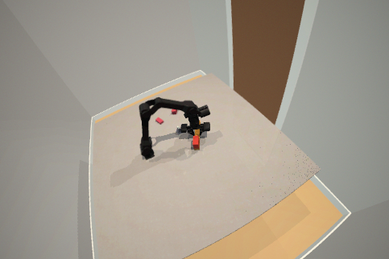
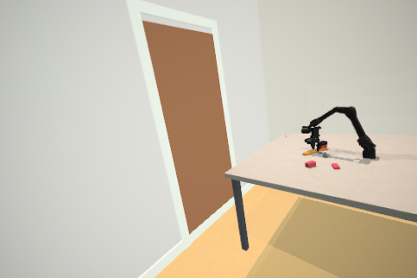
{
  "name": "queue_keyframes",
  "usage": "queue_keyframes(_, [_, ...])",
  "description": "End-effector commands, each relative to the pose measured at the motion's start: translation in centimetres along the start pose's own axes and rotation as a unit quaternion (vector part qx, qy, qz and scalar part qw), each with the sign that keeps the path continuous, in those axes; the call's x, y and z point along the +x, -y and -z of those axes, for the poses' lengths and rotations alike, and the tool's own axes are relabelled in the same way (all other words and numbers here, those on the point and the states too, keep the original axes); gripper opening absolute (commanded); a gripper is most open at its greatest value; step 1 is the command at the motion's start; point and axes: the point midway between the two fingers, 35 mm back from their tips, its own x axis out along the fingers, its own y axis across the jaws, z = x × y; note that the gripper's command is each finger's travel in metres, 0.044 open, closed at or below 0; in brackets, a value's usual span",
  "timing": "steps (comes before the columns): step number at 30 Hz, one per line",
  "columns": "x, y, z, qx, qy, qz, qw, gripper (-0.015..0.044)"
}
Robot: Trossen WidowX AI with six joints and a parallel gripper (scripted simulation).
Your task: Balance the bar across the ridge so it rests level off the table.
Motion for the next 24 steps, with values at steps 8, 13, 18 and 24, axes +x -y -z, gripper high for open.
queue_keyframes(8, [-0.2,0.0,0.0,0.0,0.0,0.0,1.0,0.0032])
queue_keyframes(13, [-1.4,0.2,-0.1,0.0,0.0,0.0,1.0,0.0])
queue_keyframes(18, [-2.6,0.3,-0.1,-0.001,0.0,0.0,1.0,0.0])
queue_keyframes(24, [-4.2,0.4,-0.2,-0.001,-0.001,0.0,1.0,0.0])
